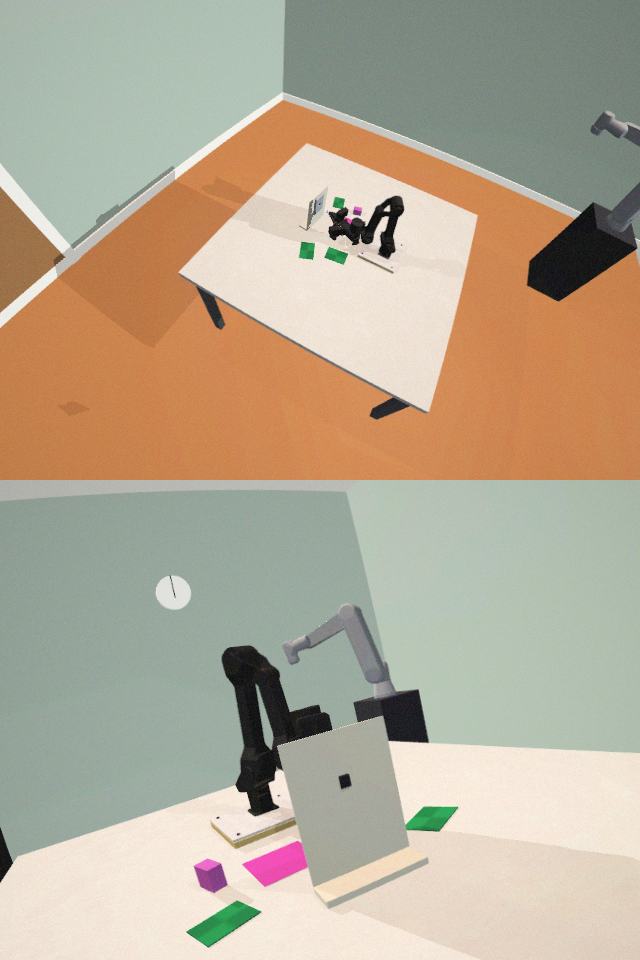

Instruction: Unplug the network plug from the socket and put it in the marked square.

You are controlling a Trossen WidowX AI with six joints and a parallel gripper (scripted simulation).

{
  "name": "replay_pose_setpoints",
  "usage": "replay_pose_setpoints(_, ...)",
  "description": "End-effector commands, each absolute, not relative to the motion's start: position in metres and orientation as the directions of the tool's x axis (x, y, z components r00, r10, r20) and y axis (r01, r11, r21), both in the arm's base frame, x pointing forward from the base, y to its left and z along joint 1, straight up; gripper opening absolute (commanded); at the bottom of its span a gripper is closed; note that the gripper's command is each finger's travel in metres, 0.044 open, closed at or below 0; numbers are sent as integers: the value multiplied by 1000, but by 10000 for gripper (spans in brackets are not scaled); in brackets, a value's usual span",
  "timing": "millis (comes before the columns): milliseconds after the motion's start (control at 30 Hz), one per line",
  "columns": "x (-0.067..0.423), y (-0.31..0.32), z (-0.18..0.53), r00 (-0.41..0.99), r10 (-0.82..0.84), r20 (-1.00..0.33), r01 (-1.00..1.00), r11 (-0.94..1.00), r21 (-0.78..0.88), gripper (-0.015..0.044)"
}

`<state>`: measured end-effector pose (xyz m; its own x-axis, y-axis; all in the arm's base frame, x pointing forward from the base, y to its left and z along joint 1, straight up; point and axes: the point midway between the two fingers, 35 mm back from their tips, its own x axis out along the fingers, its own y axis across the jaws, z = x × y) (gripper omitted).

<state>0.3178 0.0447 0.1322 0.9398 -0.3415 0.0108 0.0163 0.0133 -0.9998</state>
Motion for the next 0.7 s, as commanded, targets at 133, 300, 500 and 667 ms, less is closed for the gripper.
replay_pose_setpoints(133, 317, 45, 137, 940, -342, 11, 17, 13, -1000, 0)
replay_pose_setpoints(300, 316, 44, 145, 940, -342, 11, 17, 13, -1000, 0)
replay_pose_setpoints(500, 313, 44, 154, 939, -343, 12, 17, 12, -1000, 0)
replay_pose_setpoints(667, 311, 43, 161, 939, -343, 12, 17, 12, -1000, 0)
